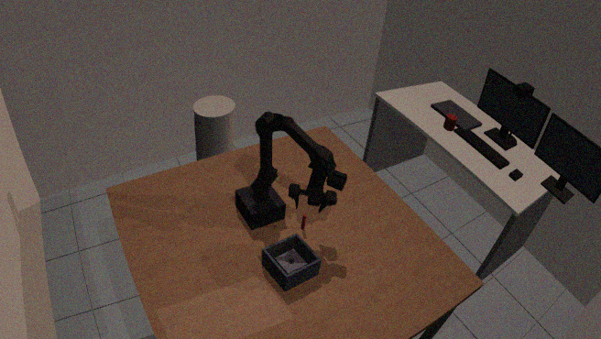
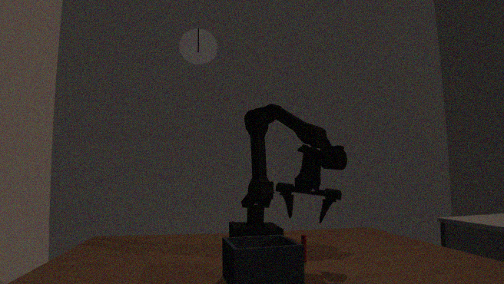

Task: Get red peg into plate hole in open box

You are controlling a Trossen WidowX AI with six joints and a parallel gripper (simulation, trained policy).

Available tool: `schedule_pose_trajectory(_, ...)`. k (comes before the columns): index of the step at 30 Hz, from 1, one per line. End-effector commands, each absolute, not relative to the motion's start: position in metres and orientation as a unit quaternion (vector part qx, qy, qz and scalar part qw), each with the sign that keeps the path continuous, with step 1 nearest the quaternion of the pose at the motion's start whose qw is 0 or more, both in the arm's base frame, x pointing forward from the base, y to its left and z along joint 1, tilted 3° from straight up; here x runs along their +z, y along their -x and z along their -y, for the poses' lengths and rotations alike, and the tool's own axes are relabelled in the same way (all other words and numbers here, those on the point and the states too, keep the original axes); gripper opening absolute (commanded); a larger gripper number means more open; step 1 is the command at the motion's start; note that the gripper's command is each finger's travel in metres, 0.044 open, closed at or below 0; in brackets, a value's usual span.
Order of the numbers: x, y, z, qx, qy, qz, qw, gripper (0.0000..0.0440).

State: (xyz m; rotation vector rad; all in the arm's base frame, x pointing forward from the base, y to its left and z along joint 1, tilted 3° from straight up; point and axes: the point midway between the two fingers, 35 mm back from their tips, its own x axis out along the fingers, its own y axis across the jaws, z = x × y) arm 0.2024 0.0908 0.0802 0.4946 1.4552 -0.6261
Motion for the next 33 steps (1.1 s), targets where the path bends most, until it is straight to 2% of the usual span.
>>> schedule_pose_trajectory(1,0.066,-0.198,-0.09,-0.312,-0.227,-0.641,0.664,0.044)
schedule_pose_trajectory(16,0.0,-0.197,-0.094,-0.353,-0.278,-0.599,0.663,0.044)
schedule_pose_trajectory(19,-0.009,-0.197,-0.095,-0.355,-0.287,-0.592,0.664,0.0429)
schedule_pose_trajectory(24,-0.021,-0.192,-0.094,-0.367,-0.298,-0.59,0.655,0.0333)
schedule_pose_trajectory(33,-0.024,-0.189,-0.096,-0.371,-0.311,-0.606,0.631,0.0101)
